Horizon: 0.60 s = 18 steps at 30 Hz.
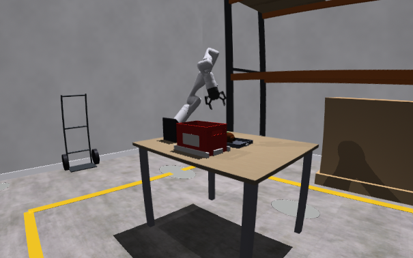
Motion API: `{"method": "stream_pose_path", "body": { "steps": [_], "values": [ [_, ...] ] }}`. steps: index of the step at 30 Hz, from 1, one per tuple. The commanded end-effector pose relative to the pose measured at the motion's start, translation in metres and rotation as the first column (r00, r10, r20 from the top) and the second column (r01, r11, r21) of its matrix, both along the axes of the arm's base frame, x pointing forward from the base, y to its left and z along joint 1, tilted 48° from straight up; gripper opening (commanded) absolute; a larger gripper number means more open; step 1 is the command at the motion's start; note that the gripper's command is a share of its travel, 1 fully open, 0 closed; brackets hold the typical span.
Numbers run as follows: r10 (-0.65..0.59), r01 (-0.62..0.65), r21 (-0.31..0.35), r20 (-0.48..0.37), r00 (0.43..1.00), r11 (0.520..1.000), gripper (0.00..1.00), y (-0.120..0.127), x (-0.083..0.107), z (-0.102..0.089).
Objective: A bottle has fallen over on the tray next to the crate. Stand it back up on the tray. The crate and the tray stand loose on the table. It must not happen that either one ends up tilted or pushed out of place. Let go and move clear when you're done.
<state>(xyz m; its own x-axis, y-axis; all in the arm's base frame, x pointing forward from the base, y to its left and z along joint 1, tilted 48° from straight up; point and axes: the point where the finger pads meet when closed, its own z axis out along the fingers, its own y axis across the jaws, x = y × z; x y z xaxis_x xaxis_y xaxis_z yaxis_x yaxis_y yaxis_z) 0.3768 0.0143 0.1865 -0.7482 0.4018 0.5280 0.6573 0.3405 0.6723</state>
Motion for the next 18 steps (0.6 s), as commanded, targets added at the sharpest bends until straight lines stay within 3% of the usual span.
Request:
{"method": "stream_pose_path", "body": {
  "steps": [1,3,18],
  "values": [
    [0.005,-0.005,-0.001,0.002,1.000,1.000,1.00,0.001,0.001,0.000],
    [0.060,-0.059,-0.029,0.028,0.998,0.998,1.00,0.011,0.008,0.000],
    [0.112,-0.109,-0.056,0.052,0.992,0.992,1.00,0.021,0.014,-0.001]
  ]
}}
